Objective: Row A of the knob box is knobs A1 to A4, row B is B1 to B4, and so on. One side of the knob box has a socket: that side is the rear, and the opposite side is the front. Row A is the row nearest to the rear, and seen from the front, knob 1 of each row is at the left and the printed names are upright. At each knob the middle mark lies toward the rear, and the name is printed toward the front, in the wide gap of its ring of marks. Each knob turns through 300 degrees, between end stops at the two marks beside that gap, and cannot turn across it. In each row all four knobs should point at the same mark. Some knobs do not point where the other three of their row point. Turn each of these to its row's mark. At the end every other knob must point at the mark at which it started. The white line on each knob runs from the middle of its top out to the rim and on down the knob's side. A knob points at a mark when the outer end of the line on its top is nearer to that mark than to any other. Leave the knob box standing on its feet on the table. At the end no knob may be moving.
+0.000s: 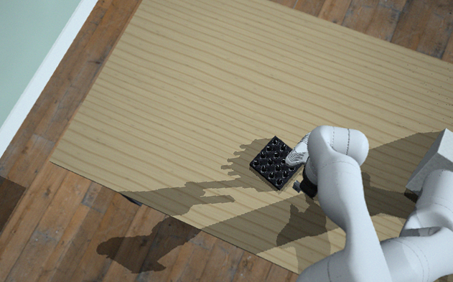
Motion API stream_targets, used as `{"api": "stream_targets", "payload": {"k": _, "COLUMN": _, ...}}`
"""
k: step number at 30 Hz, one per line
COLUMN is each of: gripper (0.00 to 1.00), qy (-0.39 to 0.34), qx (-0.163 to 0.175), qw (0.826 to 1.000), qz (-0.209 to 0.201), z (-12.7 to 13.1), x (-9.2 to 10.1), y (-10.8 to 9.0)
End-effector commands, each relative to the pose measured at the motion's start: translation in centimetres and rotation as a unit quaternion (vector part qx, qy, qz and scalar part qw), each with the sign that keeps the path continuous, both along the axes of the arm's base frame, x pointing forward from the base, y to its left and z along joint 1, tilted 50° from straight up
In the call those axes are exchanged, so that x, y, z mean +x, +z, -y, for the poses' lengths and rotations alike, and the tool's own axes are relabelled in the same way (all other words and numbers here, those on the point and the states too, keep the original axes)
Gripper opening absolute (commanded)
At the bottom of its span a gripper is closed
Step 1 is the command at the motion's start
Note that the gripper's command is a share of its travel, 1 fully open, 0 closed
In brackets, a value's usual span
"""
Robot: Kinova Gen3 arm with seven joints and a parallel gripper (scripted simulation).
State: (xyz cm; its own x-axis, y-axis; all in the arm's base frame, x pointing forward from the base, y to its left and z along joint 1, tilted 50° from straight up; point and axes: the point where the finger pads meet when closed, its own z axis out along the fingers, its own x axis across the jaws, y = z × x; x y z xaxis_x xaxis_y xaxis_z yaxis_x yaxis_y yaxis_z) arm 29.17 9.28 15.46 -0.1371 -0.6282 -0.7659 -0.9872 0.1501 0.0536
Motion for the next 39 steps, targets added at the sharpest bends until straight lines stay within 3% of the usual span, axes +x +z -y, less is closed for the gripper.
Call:
{"api": "stream_targets", "payload": {"k": 1, "gripper": 1.00, "qy": -0.001, "qx": 0.000, "qw": 1.000, "qz": 0.000, "z": 0.0, "x": 0.0, "y": 0.0}}
{"api": "stream_targets", "payload": {"k": 28, "gripper": 1.00, "qy": -0.001, "qx": 0.000, "qw": 1.000, "qz": 0.000, "z": 0.2, "x": 0.4, "y": -0.1}}
{"api": "stream_targets", "payload": {"k": 31, "gripper": 1.00, "qy": -0.003, "qx": 0.002, "qw": 1.000, "qz": -0.001, "z": 1.2, "x": 2.4, "y": -0.4}}
{"api": "stream_targets", "payload": {"k": 39, "gripper": 1.00, "qy": -0.013, "qx": 0.002, "qw": 1.000, "qz": -0.013, "z": 5.7, "x": 10.7, "y": -2.5}}
